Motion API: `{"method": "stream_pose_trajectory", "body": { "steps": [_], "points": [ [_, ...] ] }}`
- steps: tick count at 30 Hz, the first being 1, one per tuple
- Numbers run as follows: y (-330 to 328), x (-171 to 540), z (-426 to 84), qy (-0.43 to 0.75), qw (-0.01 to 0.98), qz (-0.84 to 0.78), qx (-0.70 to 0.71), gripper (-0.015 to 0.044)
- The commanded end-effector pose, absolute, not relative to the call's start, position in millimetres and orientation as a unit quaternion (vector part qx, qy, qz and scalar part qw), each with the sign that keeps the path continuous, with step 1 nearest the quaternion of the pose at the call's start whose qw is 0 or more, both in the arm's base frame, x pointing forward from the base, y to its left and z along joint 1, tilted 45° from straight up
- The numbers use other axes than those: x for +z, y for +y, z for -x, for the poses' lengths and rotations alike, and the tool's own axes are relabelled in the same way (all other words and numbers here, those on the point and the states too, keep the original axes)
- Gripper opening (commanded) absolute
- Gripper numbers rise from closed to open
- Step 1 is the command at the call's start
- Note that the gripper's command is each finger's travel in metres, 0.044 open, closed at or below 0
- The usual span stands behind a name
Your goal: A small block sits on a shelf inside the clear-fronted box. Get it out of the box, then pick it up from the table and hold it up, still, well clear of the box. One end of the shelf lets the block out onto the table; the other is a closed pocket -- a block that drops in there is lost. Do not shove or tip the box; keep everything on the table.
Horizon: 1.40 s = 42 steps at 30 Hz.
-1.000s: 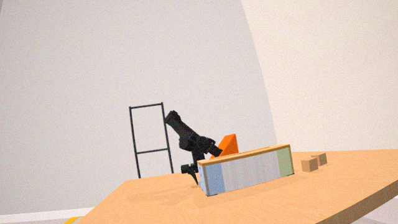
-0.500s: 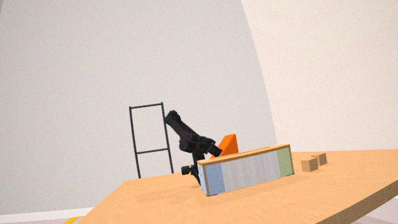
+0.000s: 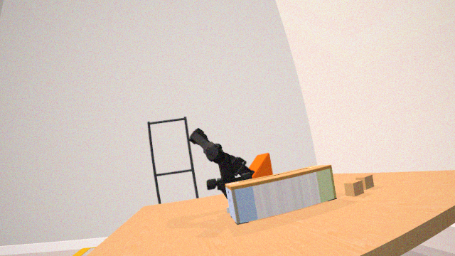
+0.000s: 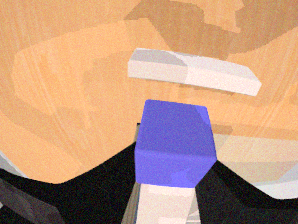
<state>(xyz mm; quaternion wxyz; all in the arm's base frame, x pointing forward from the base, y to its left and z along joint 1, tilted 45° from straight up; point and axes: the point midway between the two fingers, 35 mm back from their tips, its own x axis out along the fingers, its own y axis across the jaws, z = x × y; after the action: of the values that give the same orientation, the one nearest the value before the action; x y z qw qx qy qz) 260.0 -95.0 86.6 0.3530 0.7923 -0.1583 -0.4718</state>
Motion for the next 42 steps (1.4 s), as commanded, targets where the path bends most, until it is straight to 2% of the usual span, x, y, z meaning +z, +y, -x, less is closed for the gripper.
{"method": "stream_pose_trajectory", "body": {
  "steps": [1,6,18,30,42],
  "points": [
    [-86,102,-260,-0.166,0.348,-0.799,-0.462,0.0],
    [-85,103,-260,-0.16,0.359,-0.794,-0.465,0.0],
    [-76,102,-257,-0.045,0.534,-0.682,-0.498,0.0],
    [-68,103,-254,0.076,0.68,-0.528,-0.502,0.0],
    [-60,104,-251,0.195,0.786,-0.343,-0.476,0.0]
  ]
}}
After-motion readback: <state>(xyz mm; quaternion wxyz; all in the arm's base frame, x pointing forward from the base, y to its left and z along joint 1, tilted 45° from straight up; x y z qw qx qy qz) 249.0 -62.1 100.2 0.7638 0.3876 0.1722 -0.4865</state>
